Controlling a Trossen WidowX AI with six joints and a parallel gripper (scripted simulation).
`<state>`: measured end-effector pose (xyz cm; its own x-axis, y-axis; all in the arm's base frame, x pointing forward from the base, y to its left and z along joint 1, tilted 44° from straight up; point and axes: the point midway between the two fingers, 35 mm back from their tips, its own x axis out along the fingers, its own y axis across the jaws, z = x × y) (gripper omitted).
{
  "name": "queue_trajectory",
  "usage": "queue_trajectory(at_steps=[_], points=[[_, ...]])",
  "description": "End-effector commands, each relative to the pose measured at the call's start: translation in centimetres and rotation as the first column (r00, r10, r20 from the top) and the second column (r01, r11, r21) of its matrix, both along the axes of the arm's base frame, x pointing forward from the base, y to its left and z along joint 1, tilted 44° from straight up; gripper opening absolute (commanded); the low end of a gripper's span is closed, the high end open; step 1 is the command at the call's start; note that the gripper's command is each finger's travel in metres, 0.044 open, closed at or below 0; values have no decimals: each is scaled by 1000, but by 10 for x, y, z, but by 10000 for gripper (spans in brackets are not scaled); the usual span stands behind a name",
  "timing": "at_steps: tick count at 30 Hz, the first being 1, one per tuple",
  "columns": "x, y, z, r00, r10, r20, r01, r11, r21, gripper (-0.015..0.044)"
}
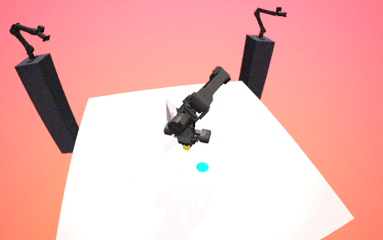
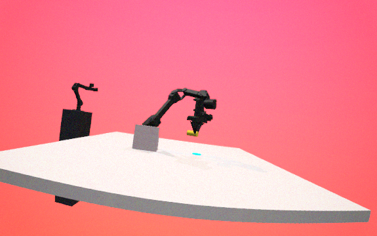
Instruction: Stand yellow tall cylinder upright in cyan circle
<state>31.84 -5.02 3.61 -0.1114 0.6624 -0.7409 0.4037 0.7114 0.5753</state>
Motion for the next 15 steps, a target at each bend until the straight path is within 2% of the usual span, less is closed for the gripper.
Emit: queue_trajectory(at_steps=[1, 15], points=[[8, 8, 12, 1000, 9, 22, -10, 1000, 3, 105], [21, 40, 42, 996, 60, 66, -61, 998, 19, 105]])
